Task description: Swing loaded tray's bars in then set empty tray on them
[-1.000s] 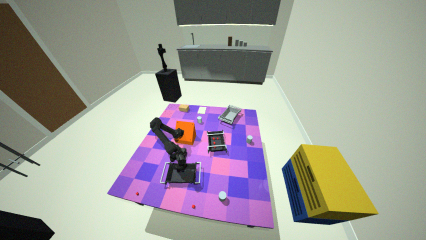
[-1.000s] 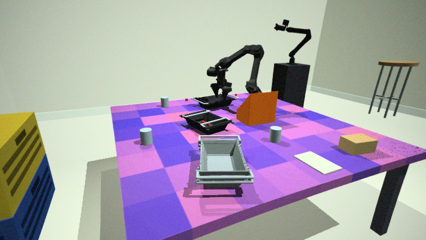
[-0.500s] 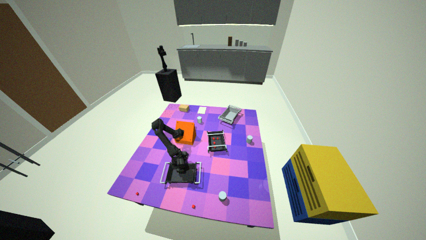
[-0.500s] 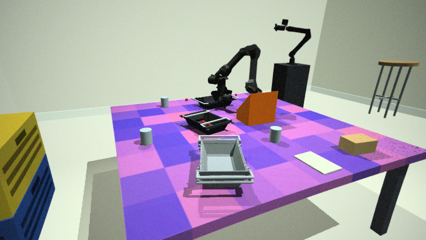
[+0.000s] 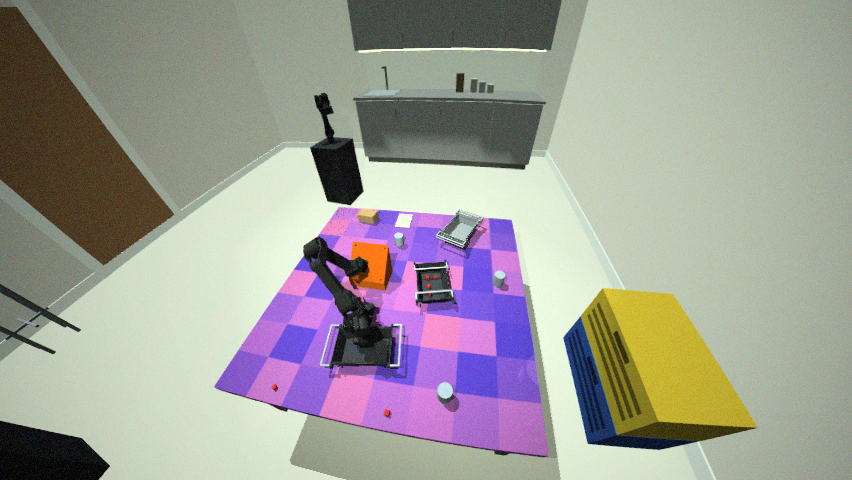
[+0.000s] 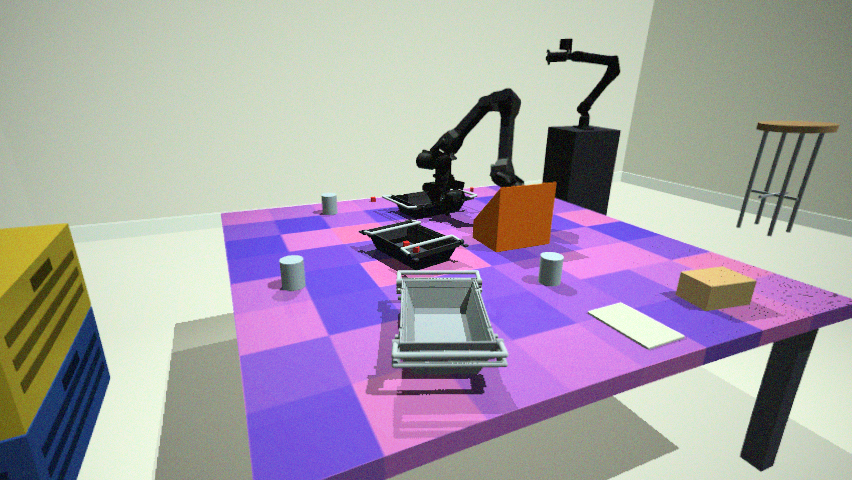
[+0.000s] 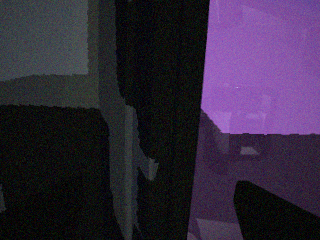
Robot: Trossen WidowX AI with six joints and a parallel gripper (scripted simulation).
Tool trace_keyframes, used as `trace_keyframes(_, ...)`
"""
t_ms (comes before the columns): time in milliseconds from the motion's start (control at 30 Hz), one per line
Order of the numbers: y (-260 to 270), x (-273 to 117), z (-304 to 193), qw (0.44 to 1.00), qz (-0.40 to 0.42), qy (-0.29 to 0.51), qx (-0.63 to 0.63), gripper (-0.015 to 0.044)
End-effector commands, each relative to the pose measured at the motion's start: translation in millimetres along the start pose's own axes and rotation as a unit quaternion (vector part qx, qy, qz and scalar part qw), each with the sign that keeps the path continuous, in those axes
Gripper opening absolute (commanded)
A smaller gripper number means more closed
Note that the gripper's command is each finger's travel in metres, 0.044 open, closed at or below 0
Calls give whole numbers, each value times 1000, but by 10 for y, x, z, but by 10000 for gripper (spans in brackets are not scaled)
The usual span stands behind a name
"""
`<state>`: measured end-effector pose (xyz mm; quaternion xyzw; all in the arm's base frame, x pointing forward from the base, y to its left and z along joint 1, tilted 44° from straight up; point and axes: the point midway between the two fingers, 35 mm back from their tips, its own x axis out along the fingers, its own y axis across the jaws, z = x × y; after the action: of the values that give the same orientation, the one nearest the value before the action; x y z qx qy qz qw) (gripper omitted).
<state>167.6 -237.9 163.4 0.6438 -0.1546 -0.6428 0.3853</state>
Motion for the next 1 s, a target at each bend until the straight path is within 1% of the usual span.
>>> trace_keyframes(0, -3, 3, -7, 1000, -1, 2, -2, 235)
trace_keyframes(967, -3, 3, -7, 1000, -1, 2, -2, 41)
